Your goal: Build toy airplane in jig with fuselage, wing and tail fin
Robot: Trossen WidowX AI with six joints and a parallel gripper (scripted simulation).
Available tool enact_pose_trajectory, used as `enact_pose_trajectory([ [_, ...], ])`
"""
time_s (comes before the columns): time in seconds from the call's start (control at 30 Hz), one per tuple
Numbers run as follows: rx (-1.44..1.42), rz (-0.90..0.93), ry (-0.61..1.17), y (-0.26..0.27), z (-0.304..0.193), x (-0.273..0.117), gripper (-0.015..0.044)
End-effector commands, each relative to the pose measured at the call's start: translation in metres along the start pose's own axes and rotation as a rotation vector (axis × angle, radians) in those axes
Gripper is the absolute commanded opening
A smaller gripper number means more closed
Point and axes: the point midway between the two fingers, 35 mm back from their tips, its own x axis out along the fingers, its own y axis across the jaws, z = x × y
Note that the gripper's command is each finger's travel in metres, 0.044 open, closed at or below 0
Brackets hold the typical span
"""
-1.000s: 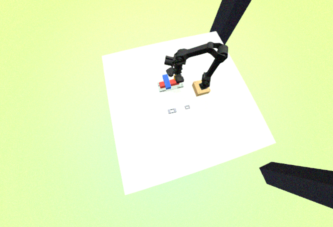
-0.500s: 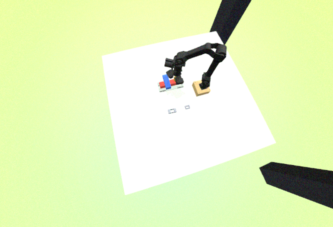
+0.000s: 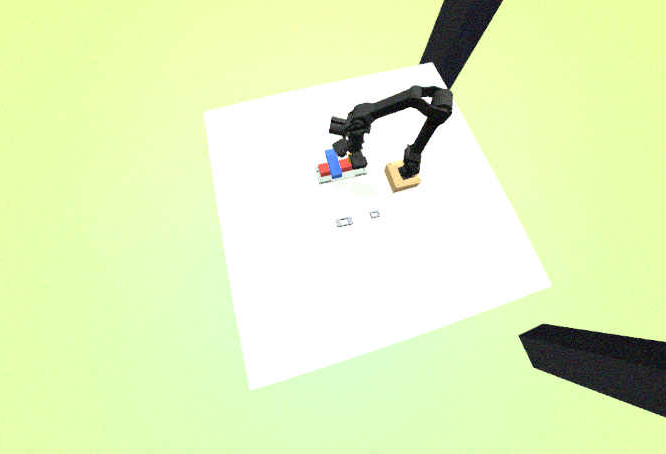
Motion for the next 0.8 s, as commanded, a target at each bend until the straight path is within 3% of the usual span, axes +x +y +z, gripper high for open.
enact_pose_trajectory([
  [0.0,0.000,0.000,-0.001,0.000,0.000,0.000,0.0079],
  [0.23,0.000,0.000,-0.001,0.000,0.000,0.000,0.0260],
  [0.43,0.000,-0.001,-0.001,0.000,0.001,-0.003,0.0260],
  [0.63,-0.003,-0.002,0.008,-0.001,0.003,-0.081,0.0260],
  [0.77,-0.004,-0.002,0.009,-0.001,0.004,-0.091,0.0260],
])
